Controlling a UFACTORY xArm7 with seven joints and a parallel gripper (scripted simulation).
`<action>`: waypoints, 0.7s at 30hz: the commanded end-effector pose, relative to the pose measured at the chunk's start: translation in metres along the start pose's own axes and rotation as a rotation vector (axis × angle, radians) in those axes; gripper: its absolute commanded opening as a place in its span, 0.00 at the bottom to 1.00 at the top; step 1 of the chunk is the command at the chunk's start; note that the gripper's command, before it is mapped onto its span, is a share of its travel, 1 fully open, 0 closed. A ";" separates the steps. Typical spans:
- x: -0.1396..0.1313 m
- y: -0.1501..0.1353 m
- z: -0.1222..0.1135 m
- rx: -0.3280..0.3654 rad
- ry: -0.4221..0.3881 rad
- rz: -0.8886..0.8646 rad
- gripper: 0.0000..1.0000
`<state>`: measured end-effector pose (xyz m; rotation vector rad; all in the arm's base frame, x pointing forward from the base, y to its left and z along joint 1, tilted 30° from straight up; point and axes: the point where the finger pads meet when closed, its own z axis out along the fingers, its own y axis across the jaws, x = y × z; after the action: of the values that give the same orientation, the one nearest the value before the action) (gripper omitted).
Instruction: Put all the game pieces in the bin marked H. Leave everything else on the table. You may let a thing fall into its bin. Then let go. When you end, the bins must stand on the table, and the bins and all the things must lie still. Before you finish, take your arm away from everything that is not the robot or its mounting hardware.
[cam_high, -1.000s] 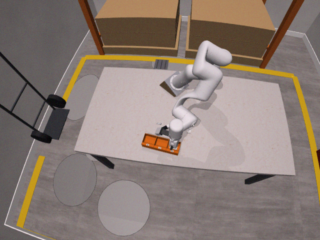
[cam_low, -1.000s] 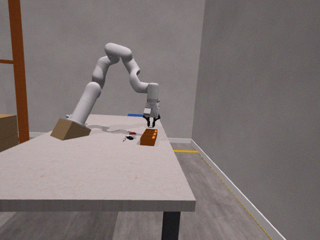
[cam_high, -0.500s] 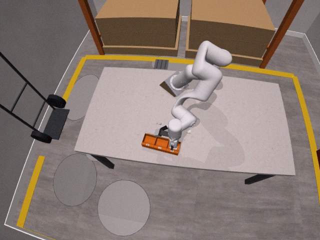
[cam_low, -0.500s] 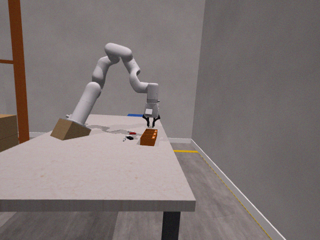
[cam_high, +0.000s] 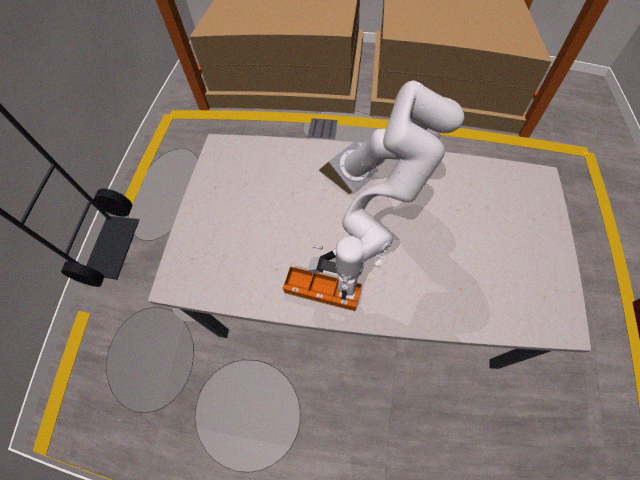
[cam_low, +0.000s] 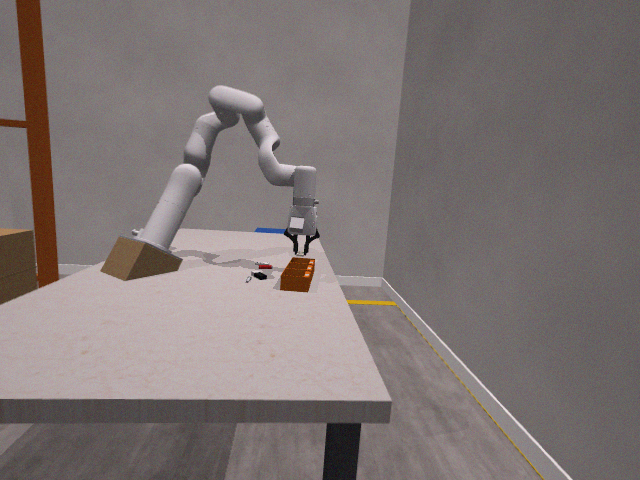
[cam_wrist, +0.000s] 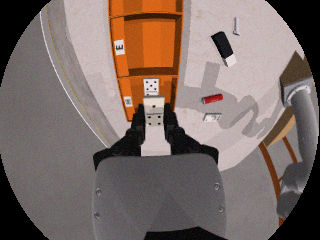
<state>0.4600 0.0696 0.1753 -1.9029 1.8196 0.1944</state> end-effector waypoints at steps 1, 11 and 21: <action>0.000 -0.001 0.000 0.004 0.000 0.000 0.00; 0.000 -0.001 0.018 0.004 0.000 0.000 0.00; 0.000 -0.001 0.034 0.004 0.000 0.000 0.00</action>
<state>0.4659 0.0826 0.1497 -1.9043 1.8210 0.1949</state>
